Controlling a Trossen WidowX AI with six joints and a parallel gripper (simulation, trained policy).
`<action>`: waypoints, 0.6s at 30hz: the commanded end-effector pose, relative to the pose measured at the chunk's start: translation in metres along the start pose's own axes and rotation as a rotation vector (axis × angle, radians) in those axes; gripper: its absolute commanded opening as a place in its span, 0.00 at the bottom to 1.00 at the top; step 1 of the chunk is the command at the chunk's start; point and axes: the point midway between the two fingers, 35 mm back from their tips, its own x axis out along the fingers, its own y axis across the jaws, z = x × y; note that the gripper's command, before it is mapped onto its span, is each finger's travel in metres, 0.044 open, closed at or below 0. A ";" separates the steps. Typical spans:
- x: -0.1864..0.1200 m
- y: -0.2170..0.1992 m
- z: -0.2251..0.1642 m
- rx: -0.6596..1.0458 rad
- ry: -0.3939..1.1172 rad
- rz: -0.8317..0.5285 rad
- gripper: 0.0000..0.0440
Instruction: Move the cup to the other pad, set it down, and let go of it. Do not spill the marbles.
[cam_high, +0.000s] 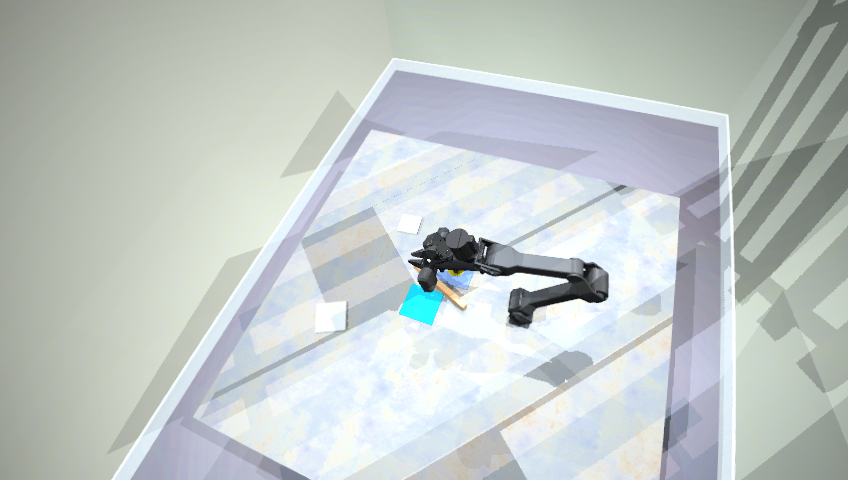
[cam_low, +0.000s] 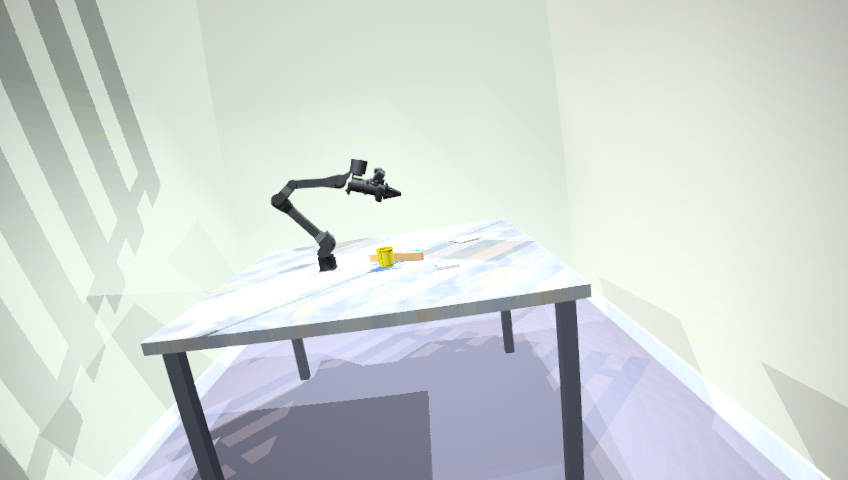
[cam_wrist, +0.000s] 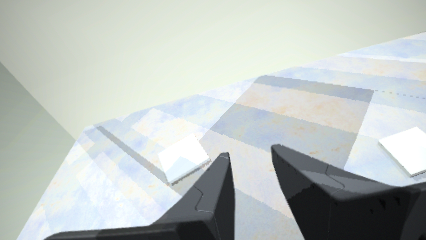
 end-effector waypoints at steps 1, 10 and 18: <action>0.001 0.003 -0.005 0.018 0.052 -0.003 0.23; 0.000 0.007 -0.019 0.043 0.198 -0.014 0.22; -0.002 0.008 -0.032 0.047 0.329 -0.034 0.24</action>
